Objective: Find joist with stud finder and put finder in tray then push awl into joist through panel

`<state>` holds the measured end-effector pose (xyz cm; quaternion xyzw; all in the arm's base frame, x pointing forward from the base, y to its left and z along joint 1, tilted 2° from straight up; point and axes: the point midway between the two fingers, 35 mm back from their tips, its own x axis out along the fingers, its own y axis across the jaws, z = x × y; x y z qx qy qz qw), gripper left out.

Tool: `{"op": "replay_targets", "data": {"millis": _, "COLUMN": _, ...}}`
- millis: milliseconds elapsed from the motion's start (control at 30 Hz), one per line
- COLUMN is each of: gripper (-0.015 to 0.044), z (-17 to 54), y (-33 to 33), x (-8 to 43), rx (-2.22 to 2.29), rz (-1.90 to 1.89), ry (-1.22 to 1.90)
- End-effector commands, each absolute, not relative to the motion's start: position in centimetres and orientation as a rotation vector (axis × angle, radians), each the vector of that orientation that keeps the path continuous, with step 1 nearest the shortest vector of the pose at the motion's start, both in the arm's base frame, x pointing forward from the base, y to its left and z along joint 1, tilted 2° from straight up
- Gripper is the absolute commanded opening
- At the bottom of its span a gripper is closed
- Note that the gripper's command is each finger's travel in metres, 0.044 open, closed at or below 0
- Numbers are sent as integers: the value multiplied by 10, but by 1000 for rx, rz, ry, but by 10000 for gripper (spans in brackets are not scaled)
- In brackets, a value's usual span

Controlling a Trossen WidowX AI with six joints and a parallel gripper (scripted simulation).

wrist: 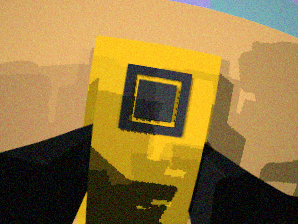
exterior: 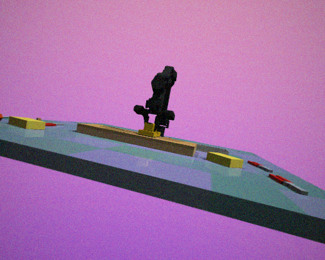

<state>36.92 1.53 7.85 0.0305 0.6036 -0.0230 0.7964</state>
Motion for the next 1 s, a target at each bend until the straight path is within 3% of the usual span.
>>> {"op": "replay_targets", "data": {"millis": 0, "gripper": 0, "z": 78, "y": 7, "x": 368, "rx": 63, "rz": -48, "ry": 1297}}
{"op": "replay_targets", "data": {"millis": 967, "gripper": 0, "z": 77, "y": -39, "x": 365, "rx": 60, "rz": -51, "ry": 1297}}
